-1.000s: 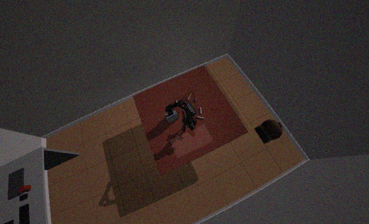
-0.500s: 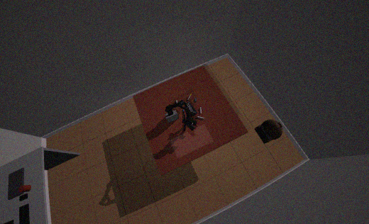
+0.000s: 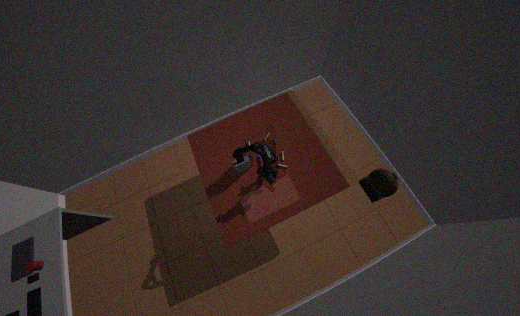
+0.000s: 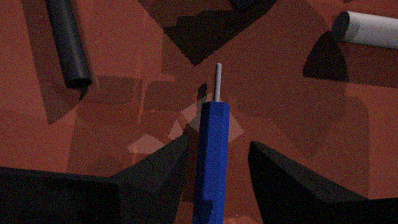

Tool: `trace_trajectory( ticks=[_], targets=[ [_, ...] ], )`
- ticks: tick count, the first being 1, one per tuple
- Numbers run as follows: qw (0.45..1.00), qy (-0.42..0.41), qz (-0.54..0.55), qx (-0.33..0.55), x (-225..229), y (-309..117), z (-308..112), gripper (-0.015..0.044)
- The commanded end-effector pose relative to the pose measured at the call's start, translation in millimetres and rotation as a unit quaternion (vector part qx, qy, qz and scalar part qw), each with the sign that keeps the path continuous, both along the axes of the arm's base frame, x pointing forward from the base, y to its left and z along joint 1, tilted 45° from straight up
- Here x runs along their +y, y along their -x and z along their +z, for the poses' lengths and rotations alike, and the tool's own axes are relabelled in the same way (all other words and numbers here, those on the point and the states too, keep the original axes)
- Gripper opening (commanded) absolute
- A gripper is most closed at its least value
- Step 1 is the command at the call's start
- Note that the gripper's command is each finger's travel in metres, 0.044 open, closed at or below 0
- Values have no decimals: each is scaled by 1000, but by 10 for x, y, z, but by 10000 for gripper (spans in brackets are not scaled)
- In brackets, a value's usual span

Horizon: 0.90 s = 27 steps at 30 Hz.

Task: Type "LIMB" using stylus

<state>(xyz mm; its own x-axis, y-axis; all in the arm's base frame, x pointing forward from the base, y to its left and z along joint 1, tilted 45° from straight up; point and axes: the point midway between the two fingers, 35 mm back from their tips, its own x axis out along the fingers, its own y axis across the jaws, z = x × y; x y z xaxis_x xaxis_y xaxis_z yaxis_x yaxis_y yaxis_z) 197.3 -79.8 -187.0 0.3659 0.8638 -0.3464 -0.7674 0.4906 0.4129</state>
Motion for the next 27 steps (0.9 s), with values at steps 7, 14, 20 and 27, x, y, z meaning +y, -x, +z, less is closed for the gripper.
trace_trajectory(
  ticks=[7,14,20,27],
  targets=[
    [1000,-2,-2,1,68,-3,-58,150],
    [1000,-2,-2,1,104,-6,-94,150],
    [1000,-3,-2,1,137,-9,-127,150],
    [1000,-3,-2,1,175,-12,-165,150]
  ],
)
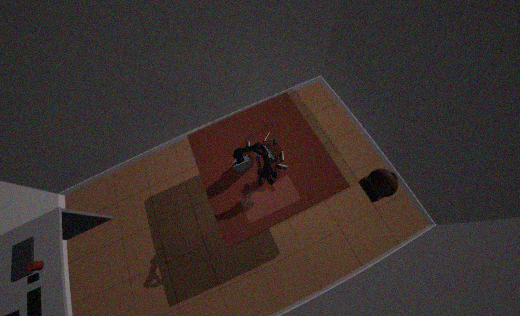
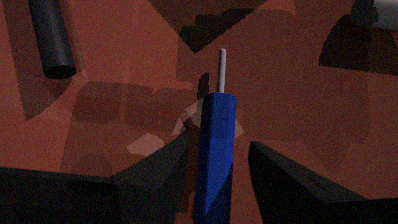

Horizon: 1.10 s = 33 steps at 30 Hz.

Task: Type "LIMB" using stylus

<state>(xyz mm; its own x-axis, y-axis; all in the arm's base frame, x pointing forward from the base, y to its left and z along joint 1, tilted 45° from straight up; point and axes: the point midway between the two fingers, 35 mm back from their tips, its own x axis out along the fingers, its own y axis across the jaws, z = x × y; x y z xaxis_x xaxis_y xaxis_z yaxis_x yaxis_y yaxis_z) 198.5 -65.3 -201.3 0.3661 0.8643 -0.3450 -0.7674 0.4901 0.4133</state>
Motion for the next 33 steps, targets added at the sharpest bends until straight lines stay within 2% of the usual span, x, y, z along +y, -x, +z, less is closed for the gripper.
trace_trajectory(
  ticks=[1,7,12,15,23,33],
  targets=[
    [1000,-2,-2,1,34,0,-27,150],
    [1000,-2,-2,1,54,-2,-46,150],
    [1000,0,0,0,38,-1,-35,19],
    [1000,0,0,0,38,-1,-35,0],
    [1000,0,0,0,12,-2,-12,0],
    [1000,0,0,2,-315,31,321,0]
  ],
)
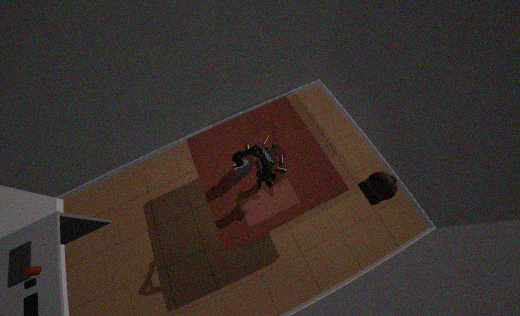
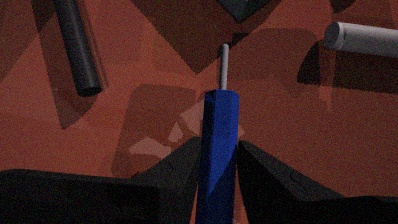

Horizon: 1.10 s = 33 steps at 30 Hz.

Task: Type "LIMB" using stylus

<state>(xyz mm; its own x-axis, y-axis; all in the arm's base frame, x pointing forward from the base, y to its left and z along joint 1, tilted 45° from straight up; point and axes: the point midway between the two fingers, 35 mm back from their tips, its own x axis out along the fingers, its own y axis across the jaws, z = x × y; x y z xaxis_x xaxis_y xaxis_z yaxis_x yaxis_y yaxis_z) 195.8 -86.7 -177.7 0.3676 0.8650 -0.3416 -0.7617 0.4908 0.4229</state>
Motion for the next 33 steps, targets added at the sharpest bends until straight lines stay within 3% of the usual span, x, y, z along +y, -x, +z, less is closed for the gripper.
trace_trajectory(
  ticks=[1,18,33],
  targets=[
    [1000,4,3,-2,-101,4,85,0],
    [986,56,122,97,13,-202,212,0],
    [932,180,242,200,153,-509,529,0]
  ],
)
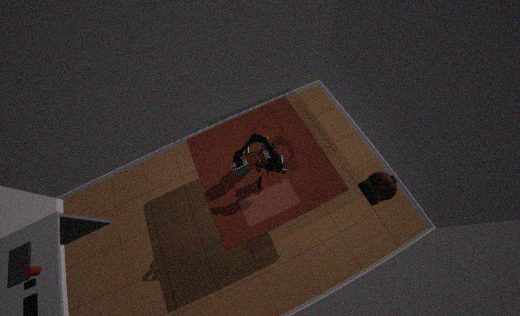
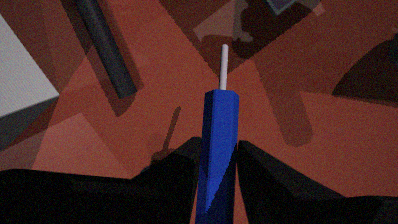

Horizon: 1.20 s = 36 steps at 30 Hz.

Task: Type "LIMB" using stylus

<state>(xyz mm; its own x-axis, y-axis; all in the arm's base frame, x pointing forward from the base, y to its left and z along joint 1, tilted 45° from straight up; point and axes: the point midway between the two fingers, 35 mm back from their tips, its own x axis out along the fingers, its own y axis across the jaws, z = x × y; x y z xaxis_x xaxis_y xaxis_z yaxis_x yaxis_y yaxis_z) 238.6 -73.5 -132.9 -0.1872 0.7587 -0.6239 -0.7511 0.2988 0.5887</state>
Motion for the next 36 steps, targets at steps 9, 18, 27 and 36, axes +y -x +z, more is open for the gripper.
trace_trajectory(
  ticks=[9,18,27,36],
  targets=[
    [984,136,104,53,122,-269,313,0],
    [954,244,161,62,260,-475,604,0],
    [913,354,197,47,449,-678,953,0],
    [868,449,213,10,673,-844,1328,0]
  ],
)
